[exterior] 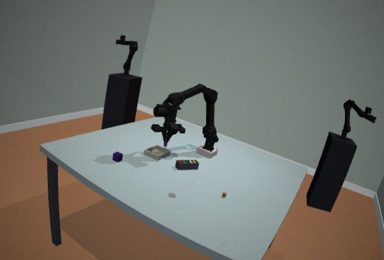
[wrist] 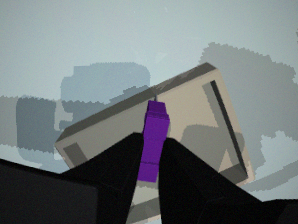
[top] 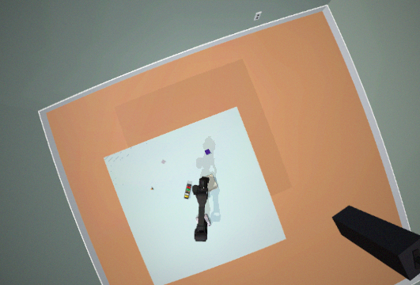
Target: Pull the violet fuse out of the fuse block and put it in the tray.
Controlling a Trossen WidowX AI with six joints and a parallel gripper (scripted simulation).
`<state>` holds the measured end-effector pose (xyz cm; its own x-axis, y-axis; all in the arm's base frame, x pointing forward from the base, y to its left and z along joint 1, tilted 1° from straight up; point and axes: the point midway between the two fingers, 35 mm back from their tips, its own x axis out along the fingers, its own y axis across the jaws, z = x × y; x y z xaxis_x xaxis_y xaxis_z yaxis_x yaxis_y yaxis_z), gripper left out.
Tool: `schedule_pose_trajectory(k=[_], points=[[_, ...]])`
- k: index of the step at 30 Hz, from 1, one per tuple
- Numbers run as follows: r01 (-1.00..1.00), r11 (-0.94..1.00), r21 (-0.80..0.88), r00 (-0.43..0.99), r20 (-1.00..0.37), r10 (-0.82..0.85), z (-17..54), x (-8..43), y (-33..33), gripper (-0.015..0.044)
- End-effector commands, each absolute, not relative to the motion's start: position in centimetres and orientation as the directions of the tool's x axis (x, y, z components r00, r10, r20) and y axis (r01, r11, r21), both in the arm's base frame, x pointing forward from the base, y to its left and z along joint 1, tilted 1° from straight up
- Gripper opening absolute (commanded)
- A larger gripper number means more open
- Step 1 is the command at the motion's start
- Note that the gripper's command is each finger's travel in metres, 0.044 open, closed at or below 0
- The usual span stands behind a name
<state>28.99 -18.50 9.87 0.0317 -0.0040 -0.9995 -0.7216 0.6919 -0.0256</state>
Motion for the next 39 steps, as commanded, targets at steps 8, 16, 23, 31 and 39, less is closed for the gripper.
schedule_pose_trajectory(k=[8, 16, 23, 31, 39], points=[[-0.722, 0.692, -0.022, 0.021, -1.0, -0.01, 9.7, 26.7, -23.4, 0.0], [-0.722, 0.692, -0.022, 0.021, -1.0, -0.01, 8.8, 26.7, -23.4, 0.0], [-0.722, 0.692, -0.022, 0.021, -1.0, -0.01, 7.7, 26.8, -23.4, 0.0], [-0.722, 0.692, -0.022, 0.021, -1.0, -0.01, 6.4, 26.8, -23.4, 0.0], [-0.722, 0.692, -0.022, 0.021, -1.0, -0.01, 5.7, 26.8, -23.4, 0.0]])
